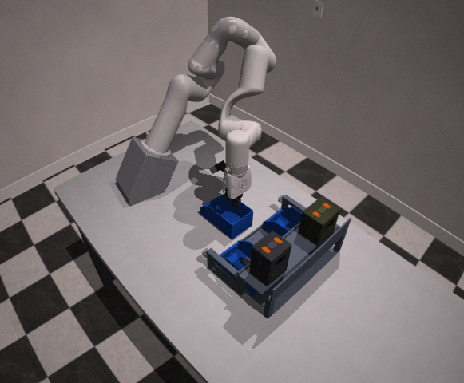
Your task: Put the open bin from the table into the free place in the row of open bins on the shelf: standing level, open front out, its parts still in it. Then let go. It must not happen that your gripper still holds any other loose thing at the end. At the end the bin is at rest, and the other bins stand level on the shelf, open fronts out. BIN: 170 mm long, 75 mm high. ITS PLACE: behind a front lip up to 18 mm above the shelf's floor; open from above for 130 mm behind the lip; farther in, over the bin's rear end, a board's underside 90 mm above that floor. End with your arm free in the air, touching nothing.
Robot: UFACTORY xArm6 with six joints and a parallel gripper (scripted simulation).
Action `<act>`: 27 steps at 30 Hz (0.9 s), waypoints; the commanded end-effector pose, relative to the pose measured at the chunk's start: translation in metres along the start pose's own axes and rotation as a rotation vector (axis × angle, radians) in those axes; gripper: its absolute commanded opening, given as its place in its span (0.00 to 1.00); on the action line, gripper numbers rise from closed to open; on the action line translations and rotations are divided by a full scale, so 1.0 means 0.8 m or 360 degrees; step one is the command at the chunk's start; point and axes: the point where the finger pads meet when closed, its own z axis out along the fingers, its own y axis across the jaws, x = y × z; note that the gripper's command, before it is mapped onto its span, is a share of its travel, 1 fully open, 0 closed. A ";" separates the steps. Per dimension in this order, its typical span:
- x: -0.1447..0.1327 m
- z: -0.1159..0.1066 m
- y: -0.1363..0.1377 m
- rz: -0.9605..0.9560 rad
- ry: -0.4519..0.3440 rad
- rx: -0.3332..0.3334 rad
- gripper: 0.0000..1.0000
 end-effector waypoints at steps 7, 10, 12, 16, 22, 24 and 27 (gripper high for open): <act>0.004 0.006 0.000 -0.0001 -0.0003 0.0000 0.00; 0.004 0.006 0.000 -0.0001 -0.0003 0.0000 0.00; 0.004 0.006 0.000 -0.0001 -0.0003 0.0000 0.00; 0.004 0.006 0.000 -0.0001 -0.0003 0.0000 0.00; 0.001 0.004 0.000 -0.0002 -0.0011 0.0001 0.28; 0.001 0.004 0.000 -0.0002 -0.0011 0.0001 0.28; 0.001 0.004 0.000 -0.0002 -0.0011 0.0001 0.28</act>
